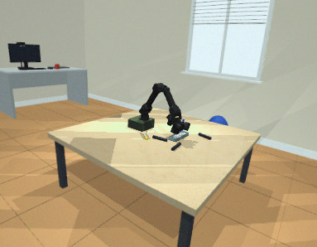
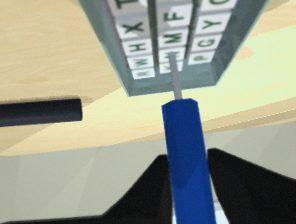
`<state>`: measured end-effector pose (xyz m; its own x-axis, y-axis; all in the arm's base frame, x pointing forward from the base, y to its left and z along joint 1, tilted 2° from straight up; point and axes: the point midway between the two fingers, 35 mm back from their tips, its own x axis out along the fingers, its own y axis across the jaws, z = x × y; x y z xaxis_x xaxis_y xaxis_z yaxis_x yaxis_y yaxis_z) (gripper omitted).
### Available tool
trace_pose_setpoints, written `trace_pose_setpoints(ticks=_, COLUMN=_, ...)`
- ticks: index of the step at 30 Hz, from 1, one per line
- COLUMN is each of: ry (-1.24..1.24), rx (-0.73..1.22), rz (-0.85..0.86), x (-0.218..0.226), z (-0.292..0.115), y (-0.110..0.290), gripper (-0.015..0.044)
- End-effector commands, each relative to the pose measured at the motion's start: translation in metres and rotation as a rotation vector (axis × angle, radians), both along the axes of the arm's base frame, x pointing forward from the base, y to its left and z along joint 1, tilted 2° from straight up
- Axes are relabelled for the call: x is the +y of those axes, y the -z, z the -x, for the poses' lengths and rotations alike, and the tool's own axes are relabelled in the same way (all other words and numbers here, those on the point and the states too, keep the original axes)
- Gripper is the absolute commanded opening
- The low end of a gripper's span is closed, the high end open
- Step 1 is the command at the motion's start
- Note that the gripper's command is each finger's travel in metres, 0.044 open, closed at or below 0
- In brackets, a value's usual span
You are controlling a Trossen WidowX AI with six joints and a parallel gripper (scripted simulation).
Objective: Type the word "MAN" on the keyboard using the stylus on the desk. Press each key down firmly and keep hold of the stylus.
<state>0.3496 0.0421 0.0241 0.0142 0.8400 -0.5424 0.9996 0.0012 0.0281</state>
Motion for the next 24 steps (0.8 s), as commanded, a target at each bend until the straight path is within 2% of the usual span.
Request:
trace_pose_setpoints(ticks=1, ry=0.003, rx=0.006, rz=-0.003, x=0.0002, z=0.0002, y=0.0029, gripper=0.0081)
trace_pose_setpoints(ticks=24, ry=0.003, rx=0.006, rz=-0.003, x=-0.0003, z=0.0000, y=0.0121, gripper=0.0081)
